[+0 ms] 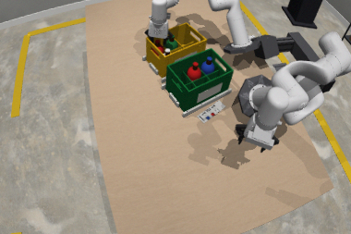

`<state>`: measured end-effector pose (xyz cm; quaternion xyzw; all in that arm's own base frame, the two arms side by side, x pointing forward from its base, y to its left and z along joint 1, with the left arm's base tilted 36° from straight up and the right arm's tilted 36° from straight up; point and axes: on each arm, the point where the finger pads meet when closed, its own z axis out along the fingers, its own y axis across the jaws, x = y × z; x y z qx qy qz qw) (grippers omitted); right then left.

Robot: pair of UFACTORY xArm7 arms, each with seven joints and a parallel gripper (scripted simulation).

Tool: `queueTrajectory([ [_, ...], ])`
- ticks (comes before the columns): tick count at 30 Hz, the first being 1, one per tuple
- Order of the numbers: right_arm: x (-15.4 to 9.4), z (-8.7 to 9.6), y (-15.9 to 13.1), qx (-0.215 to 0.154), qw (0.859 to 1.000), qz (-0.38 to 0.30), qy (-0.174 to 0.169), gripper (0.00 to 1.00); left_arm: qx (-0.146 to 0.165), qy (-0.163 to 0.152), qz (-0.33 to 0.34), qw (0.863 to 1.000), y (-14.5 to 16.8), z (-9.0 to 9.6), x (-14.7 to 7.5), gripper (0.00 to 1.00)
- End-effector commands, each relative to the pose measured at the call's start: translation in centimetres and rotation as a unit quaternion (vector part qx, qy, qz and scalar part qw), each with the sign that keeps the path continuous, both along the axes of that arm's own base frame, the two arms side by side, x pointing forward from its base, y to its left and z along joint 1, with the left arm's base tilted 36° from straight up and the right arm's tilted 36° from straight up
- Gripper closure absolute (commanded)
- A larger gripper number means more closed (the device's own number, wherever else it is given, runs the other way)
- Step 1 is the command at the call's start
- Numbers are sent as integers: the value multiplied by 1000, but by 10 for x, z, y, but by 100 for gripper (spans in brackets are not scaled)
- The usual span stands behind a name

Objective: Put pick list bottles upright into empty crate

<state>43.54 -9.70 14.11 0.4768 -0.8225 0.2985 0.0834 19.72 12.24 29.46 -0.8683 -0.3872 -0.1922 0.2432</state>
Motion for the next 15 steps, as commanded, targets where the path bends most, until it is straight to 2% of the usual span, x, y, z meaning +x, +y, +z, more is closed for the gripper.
queueTrajectory([
  [1,1,1,1,0,1000,1,-1,35,1,-1,0,1000,0,1,0,0],
  [2,1,1,1,0,1000,1,-1,35,1,-1,0,1000,0,1,0,0],
  [3,1,3,3,0,1000,1,-1,100,1,-1,0,1000,0,1,0,0],
  [15,1,3,3,0,1000,1,-1,100,1,-1,0,1000,0,1,0,0],
])
